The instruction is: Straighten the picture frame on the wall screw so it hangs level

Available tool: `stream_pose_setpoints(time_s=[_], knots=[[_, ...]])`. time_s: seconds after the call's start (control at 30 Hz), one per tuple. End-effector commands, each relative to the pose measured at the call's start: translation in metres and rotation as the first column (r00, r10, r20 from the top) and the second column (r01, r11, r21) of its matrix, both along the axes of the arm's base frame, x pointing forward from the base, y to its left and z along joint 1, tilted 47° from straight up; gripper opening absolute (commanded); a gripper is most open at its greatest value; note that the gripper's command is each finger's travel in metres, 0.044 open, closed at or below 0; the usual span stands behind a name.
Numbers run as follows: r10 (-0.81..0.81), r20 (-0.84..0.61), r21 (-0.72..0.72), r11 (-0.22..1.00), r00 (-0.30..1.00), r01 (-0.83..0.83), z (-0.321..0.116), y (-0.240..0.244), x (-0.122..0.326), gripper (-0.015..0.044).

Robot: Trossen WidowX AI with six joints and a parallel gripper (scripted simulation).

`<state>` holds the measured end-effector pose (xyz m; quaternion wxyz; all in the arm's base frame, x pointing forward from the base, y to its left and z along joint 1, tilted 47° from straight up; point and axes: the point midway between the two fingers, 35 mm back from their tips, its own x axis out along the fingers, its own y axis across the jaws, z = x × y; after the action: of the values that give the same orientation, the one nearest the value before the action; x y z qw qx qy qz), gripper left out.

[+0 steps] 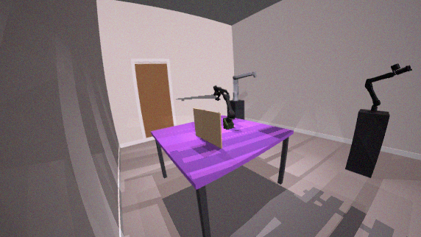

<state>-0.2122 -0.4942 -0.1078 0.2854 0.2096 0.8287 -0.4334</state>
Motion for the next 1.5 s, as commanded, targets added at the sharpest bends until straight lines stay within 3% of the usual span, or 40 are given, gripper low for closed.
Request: stream_pose_setpoints(time_s=[0.0, 0.17, 0.3, 0.47, 0.7, 0.87, 1.07, 1.27, 1.47], knots=[[-0.002, 0.001, -0.004, 1.0, 1.0, 0.002, 0.001, 0.0, 0.001, 0.0374], [-0.039, 0.033, -0.113, 0.993, 0.999, 0.042, 0.024, -0.008, 0.021, 0.026], [-0.088, 0.141, -0.34, 0.931, 0.986, 0.132, 0.069, -0.024, 0.059, 0.026], [-0.127, 0.348, -0.559, 0.767, 0.929, 0.314, 0.124, -0.032, 0.113, 0.026], [-0.077, 0.665, -0.622, 0.494, 0.743, 0.607, 0.201, -0.016, 0.193, 0.026], [0.017, 0.849, -0.5, 0.347, 0.528, 0.793, 0.255, 0.014, 0.249, 0.026], [0.128, 0.971, -0.229, 0.272, 0.201, 0.935, 0.308, 0.069, 0.307, 0.026], [0.181, 0.971, 0.096, 0.298, -0.155, 0.95, 0.347, 0.14, 0.352, 0.026], [0.109, 0.855, 0.442, 0.356, -0.507, 0.823, 0.37, 0.219, 0.384, 0.026]])
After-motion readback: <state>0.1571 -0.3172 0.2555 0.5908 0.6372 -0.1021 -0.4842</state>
